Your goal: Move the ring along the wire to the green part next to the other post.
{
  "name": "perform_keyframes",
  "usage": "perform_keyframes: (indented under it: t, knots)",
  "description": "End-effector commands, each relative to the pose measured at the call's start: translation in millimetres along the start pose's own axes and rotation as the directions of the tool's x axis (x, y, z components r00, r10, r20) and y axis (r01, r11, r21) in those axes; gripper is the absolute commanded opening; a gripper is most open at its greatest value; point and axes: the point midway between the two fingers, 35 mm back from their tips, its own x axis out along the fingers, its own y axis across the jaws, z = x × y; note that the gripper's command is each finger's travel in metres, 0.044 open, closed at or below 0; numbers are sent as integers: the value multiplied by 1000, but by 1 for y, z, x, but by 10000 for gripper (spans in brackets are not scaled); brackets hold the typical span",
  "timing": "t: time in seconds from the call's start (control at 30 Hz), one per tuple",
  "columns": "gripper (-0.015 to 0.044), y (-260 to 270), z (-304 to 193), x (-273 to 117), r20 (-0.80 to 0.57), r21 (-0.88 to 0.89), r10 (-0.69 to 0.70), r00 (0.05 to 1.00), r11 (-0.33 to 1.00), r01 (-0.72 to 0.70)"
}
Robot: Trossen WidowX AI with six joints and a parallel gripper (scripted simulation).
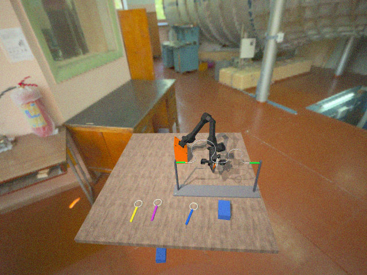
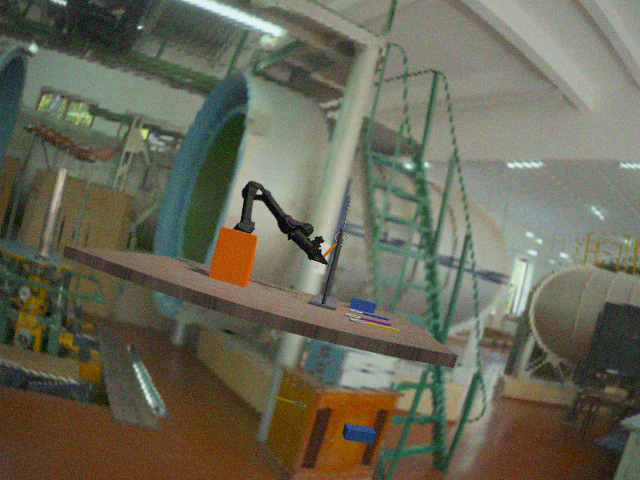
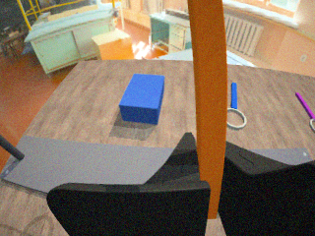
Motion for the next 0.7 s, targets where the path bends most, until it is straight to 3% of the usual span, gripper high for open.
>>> perform_keyframes:
  t: [0.0, 0.67]
  knots:
    - [-150, -13, -2, -1, -9, -51, -30, 1000, 998, 29]
    - [-150, -78, 13, -14, 10, -413, -222, 975, 887, 206]
